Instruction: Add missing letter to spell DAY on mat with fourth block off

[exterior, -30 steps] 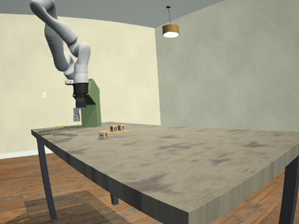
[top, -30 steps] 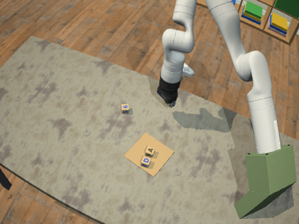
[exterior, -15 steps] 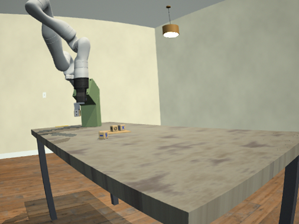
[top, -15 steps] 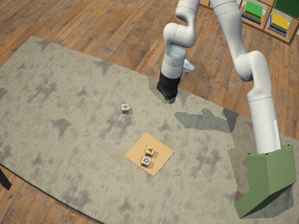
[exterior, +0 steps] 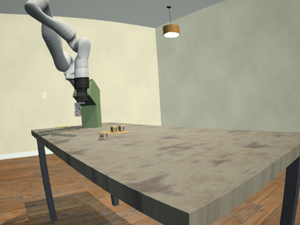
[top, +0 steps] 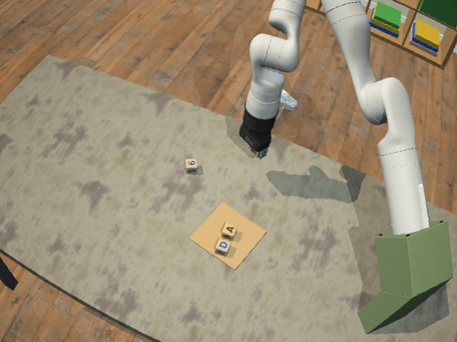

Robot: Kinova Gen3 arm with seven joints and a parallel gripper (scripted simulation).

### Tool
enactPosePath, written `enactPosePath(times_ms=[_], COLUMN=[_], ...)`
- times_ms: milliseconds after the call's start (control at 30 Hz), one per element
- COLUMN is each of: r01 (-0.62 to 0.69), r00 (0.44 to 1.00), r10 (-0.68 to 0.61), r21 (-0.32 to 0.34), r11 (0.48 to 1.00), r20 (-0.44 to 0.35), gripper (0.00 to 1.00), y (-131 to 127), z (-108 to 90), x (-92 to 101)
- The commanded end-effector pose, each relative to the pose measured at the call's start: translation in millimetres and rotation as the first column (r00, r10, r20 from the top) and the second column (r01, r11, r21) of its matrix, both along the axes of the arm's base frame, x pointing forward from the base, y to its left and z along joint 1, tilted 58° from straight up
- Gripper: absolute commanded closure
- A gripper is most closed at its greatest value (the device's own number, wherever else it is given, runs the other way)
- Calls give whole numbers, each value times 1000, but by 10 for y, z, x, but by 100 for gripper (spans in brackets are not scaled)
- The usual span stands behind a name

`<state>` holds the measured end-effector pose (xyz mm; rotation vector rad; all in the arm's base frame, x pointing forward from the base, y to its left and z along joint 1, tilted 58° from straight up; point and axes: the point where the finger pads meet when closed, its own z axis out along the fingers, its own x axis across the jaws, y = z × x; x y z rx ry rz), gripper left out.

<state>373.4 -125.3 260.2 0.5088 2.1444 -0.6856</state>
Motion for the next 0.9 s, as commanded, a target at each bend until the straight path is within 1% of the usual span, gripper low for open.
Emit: enactPosePath(times_ms=[0, 67, 133, 200, 333, 400, 533, 633, 700, 867], r01=[-6, -23, -54, -98, -193, -193, -282, -319, -330, -332], r00=[1000, 999, 997, 991, 965, 965, 927, 907, 901, 900], r10=[6, 23, 51, 88, 156, 156, 204, 219, 223, 223], r21=[-6, -23, -54, -94, -170, -170, -228, -249, -255, -256], r11=[1000, 999, 997, 991, 966, 966, 932, 915, 909, 908], r20=[-5, -23, -56, -103, -210, -210, -314, -359, -373, -375], gripper=[43, 43, 43, 43, 43, 43, 43, 43, 43, 43], y=[26, 95, 218, 384, 720, 720, 997, 1100, 1130, 1135], z=[-10, -46, -117, -229, -519, -519, -845, -995, -1043, -1051], x=[11, 40, 87, 141, 210, 210, 217, 203, 197, 195])
